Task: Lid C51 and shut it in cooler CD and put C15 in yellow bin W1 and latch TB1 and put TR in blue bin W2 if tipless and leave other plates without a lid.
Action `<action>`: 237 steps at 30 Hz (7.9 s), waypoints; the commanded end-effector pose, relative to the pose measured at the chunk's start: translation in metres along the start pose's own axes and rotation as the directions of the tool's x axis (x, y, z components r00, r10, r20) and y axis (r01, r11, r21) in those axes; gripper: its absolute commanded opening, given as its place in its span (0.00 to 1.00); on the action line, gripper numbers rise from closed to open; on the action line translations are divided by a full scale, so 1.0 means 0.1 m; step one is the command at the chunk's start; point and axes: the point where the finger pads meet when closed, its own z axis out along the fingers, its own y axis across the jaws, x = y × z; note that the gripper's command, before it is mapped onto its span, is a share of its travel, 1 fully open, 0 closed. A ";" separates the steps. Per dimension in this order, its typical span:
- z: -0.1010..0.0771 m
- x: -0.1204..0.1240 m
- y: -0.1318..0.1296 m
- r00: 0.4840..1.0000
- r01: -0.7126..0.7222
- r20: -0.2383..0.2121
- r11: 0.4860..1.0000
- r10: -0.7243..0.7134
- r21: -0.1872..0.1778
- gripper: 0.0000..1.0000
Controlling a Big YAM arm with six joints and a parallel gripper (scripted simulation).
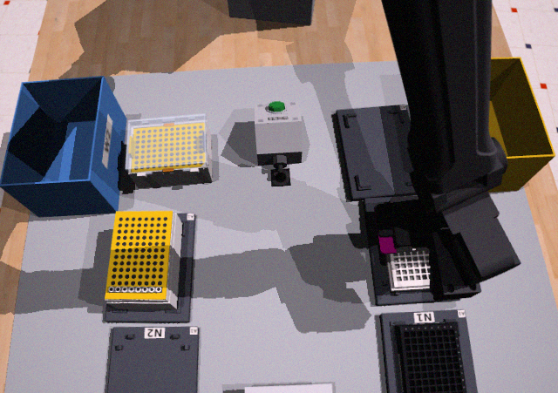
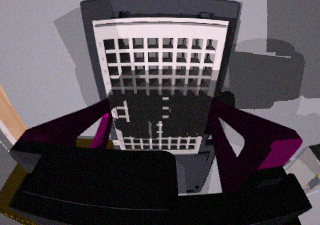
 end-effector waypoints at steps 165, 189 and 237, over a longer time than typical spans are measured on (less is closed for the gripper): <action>-1.14 0.60 0.54 1.000 0.009 0.012 1.000 -0.009 -0.013 0.00; -1.16 1.06 0.89 1.000 0.008 0.015 1.000 -0.008 -0.015 0.00; -1.20 1.57 1.42 0.999 -0.024 0.032 0.999 0.025 -0.028 0.00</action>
